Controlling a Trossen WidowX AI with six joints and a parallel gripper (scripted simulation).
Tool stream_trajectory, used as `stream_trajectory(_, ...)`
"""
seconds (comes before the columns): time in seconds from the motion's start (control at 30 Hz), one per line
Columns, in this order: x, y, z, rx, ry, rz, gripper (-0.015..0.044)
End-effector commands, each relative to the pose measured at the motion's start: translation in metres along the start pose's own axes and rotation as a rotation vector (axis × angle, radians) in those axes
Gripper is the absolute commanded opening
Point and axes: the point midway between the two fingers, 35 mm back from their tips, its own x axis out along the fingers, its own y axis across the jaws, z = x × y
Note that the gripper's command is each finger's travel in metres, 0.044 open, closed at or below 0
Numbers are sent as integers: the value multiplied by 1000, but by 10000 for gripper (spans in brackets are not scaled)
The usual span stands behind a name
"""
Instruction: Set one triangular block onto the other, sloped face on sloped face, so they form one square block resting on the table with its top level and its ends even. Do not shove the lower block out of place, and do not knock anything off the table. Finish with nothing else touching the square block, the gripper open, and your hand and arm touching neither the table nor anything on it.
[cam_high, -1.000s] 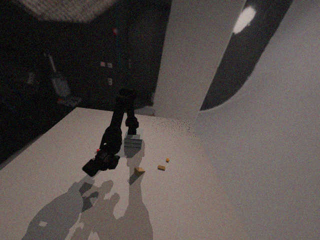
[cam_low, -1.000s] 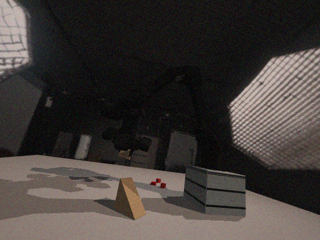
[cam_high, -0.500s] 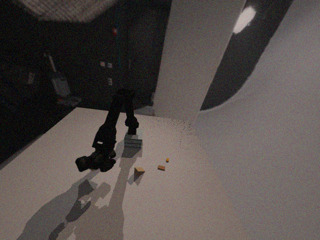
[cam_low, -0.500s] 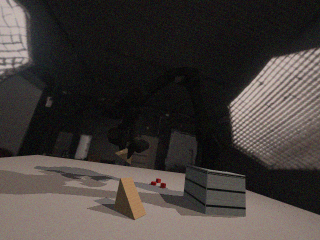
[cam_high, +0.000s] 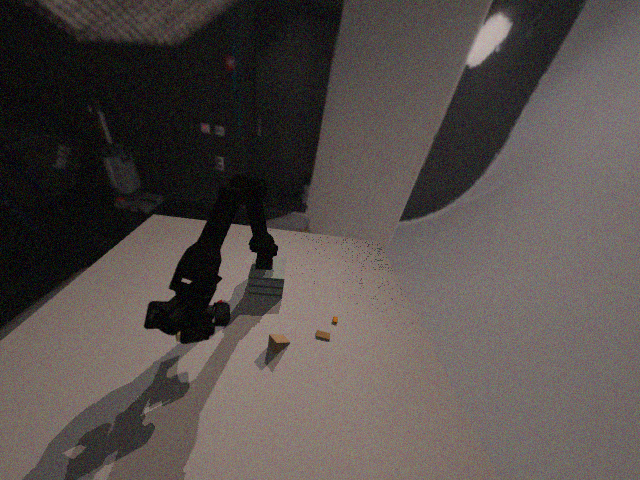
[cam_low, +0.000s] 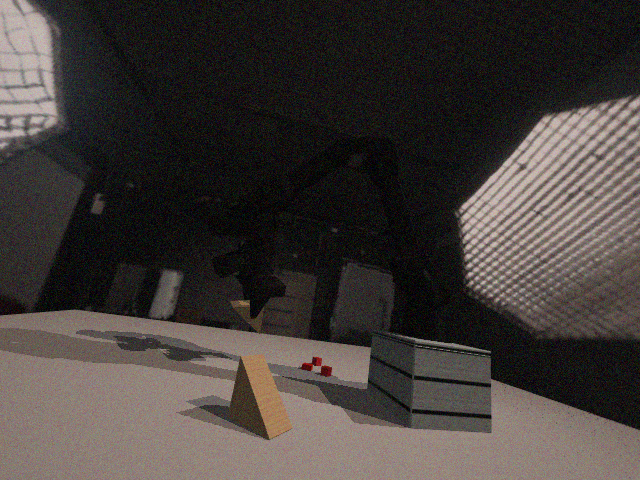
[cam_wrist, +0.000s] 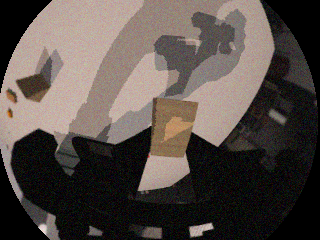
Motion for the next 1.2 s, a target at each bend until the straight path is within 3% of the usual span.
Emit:
stream_trajectory(0.0,-1,-3,0,111,-14,32,0)
stream_trajectory(1.0,-12,-15,-4,1082,4,368,0)
stream_trajectory(1.17,-13,-16,-4,1130,11,386,0)
